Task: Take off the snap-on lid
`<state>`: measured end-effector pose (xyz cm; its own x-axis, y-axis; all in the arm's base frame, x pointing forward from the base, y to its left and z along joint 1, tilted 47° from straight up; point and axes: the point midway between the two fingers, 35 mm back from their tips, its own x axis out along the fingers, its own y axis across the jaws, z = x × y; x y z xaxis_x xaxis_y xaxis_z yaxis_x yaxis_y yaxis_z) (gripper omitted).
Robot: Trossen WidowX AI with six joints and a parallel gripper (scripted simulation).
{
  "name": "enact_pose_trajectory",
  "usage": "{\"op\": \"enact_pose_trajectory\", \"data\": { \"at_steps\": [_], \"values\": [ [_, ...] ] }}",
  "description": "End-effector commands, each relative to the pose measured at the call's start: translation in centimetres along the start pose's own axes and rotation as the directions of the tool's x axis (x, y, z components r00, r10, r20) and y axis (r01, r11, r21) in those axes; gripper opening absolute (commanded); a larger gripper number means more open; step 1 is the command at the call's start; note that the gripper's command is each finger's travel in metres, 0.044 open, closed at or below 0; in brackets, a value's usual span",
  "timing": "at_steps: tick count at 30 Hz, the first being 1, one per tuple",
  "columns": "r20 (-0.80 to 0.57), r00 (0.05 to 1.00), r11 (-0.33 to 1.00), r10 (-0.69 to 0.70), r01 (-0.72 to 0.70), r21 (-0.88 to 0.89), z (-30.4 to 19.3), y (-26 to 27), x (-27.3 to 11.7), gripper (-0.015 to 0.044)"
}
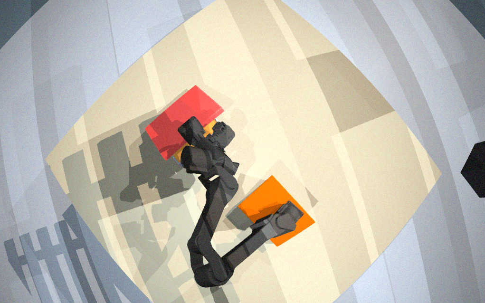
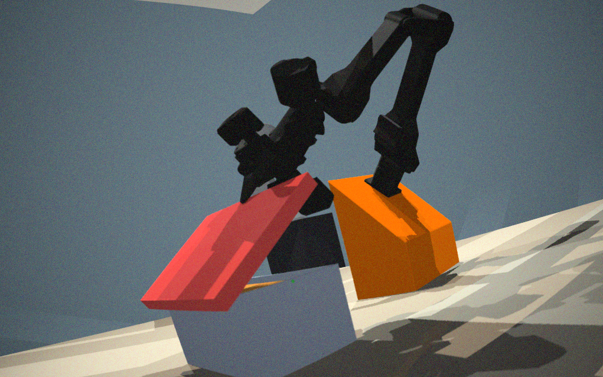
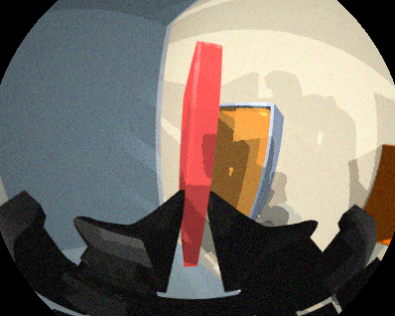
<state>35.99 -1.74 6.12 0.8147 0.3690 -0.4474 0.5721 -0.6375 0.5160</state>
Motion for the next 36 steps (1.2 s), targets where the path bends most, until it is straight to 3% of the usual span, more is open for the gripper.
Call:
{"op": "enact_pose_trajectory", "data": {
  "at_steps": [1,36],
  "values": [
    [-0.004,1.0,1.0,0.012,-0.012,-0.012,-0.2,0.9,-0.4,0.0],
    [-0.003,1.0,1.0,0.012,-0.012,-0.013,-0.6,3.1,-2.7,0.0]
  ]
}}
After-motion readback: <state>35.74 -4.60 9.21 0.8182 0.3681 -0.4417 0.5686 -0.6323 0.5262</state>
